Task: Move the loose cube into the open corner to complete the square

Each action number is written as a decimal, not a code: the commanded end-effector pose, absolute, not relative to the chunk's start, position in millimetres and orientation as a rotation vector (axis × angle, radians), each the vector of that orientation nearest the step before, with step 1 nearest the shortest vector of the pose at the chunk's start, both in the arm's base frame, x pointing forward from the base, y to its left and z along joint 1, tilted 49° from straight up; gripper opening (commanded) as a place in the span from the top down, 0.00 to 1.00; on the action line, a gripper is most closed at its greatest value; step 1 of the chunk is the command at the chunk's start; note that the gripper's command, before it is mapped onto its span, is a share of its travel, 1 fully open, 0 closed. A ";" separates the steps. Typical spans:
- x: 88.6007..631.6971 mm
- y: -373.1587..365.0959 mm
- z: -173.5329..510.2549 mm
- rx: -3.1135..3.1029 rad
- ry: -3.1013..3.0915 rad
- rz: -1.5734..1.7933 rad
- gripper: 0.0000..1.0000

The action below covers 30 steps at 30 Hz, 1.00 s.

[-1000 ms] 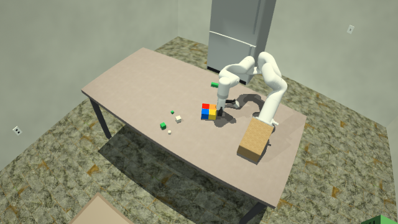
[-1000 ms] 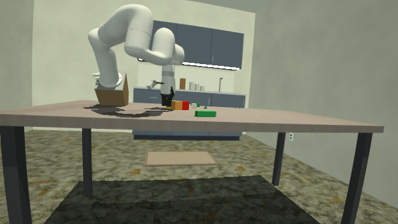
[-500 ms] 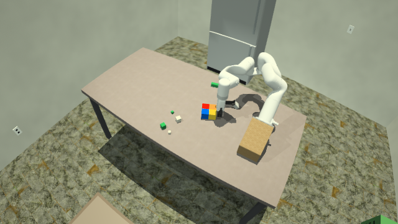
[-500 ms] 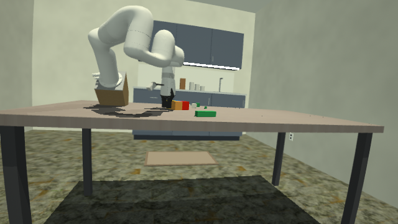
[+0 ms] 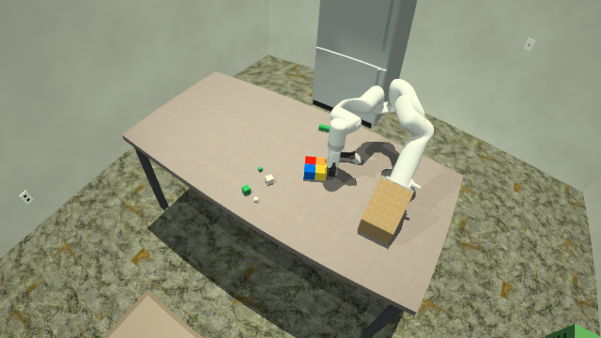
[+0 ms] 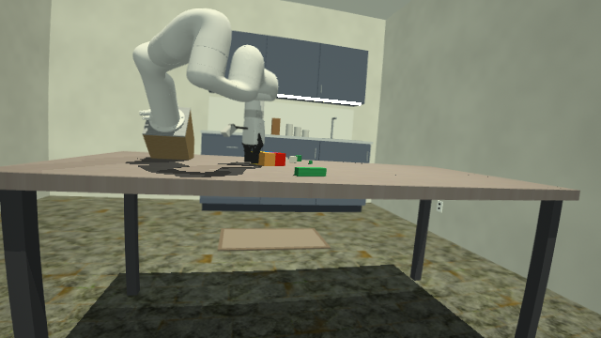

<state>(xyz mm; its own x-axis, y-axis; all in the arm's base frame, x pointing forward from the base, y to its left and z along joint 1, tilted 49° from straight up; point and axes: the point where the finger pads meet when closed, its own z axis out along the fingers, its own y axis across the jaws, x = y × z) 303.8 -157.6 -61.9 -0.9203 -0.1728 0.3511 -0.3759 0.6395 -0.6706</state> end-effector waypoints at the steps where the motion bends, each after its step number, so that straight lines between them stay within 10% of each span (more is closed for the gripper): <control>1: 305.0 -156.3 -61.5 0.449 -2.610 1.152 0.52; 30: 313.5 -154.6 -64.7 0.449 -2.609 1.152 0.52</control>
